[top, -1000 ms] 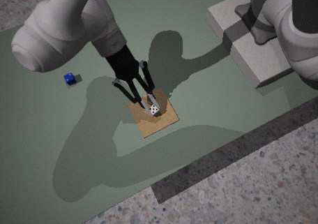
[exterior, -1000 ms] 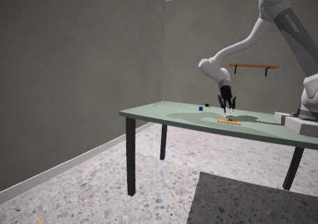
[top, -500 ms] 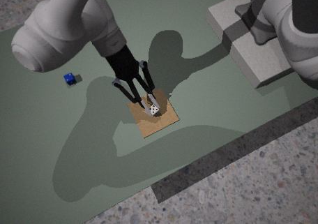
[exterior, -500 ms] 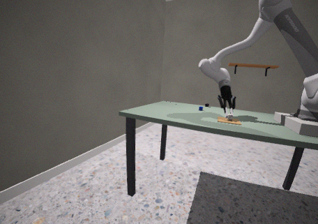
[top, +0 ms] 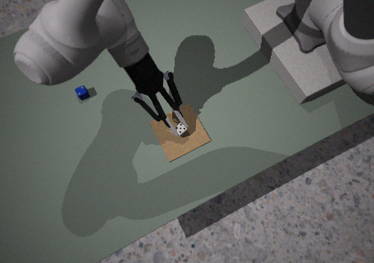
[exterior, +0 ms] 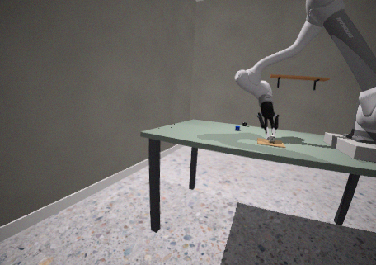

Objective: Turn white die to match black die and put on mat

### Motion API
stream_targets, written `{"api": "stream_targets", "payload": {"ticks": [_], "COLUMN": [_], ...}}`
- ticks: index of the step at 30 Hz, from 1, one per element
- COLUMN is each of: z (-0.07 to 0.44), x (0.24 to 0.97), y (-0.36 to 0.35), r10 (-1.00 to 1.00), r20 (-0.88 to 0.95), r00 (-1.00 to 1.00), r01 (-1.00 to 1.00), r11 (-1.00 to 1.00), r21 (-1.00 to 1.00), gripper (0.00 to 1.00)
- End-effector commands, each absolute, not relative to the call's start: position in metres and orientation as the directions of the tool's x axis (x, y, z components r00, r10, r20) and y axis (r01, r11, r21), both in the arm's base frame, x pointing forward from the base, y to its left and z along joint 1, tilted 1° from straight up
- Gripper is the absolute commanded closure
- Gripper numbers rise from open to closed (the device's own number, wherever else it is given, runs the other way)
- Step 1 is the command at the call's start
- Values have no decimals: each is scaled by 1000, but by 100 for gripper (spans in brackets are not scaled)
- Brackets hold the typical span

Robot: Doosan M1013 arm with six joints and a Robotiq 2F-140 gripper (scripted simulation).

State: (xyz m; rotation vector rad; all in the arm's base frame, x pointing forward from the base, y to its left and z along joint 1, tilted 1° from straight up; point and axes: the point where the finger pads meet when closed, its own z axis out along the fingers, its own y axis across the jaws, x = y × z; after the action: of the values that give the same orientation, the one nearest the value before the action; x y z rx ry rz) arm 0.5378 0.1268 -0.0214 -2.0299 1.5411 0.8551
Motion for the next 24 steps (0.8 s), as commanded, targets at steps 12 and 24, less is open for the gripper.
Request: {"api": "stream_targets", "payload": {"ticks": [12, 24], "z": [-31, -33], "x": [536, 536], "y": [127, 127], "r10": [-683, -683], "r20": [-709, -709], "r00": [177, 177], "r01": [-963, -963], "r11": [-267, -267], "r21": [16, 16], "gripper": [76, 76]}}
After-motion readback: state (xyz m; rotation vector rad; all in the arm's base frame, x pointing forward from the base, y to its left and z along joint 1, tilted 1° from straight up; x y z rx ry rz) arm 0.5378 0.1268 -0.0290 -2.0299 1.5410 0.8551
